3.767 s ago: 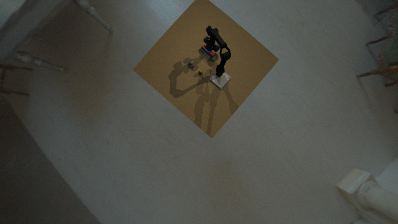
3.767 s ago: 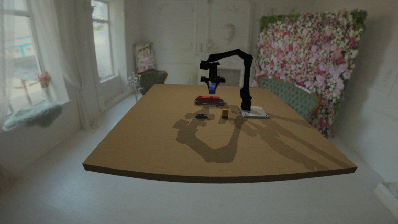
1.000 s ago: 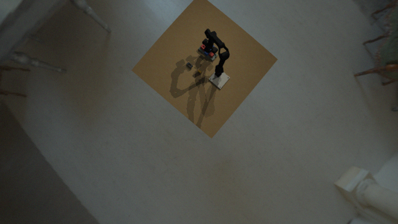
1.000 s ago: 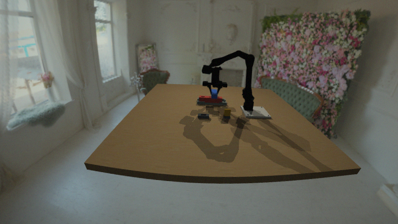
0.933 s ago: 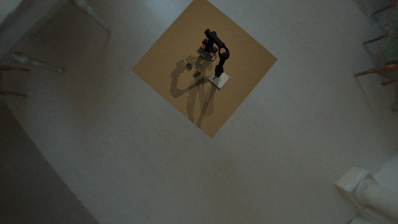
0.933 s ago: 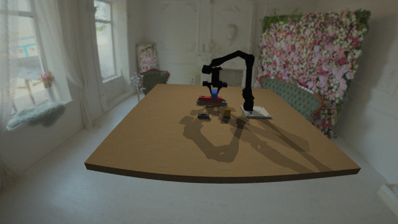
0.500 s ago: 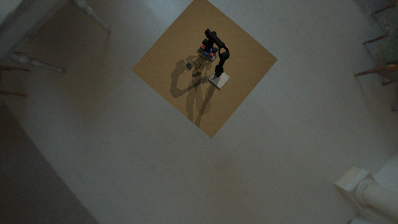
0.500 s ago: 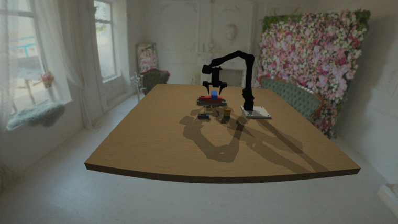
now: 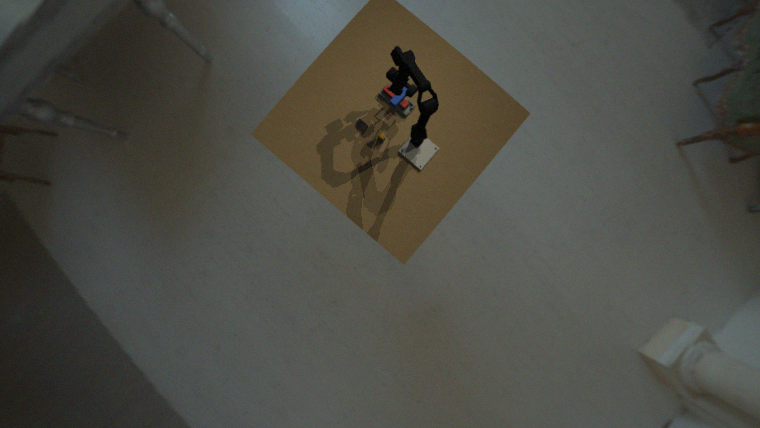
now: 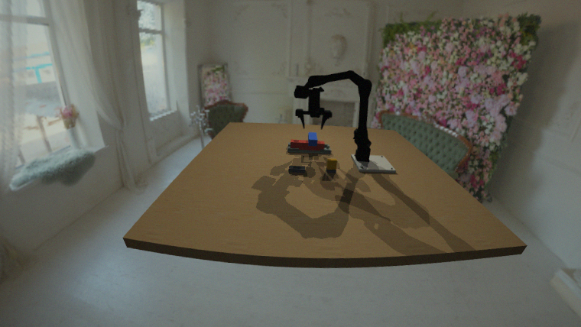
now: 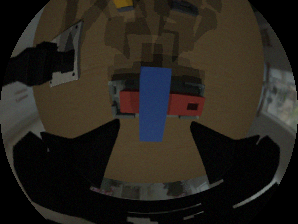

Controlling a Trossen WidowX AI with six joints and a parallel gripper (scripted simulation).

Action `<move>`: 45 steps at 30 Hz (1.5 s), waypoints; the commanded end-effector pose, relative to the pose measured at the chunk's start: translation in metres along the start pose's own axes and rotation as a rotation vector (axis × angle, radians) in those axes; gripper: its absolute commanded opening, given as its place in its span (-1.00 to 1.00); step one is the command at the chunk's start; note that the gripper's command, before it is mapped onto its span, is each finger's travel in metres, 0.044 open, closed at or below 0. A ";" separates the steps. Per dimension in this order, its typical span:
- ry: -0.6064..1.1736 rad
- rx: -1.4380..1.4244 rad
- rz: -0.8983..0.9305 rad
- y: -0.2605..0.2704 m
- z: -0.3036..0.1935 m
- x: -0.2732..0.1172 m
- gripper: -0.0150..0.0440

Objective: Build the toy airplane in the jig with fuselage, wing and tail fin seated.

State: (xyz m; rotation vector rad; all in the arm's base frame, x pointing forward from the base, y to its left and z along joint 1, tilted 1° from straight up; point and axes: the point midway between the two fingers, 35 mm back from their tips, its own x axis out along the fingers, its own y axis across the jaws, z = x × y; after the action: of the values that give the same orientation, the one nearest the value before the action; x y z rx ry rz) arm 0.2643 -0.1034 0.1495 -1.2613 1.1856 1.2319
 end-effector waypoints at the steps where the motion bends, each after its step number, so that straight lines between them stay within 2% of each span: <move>1: 0.010 0.001 -0.012 0.003 0.001 -0.034 1.00; 8: 0.009 0.066 -0.013 0.000 0.000 -0.033 1.00; 23: -0.002 1.460 -0.018 -0.001 0.000 -0.029 1.00; 41: -0.002 1.477 -0.017 -0.001 0.002 -0.028 1.00; 45: -0.007 1.472 -0.012 -0.003 0.030 -0.028 1.00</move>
State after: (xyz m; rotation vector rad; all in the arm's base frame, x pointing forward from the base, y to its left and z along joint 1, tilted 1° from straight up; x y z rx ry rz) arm 0.2656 -0.0926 0.1766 -0.1253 1.5486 0.1010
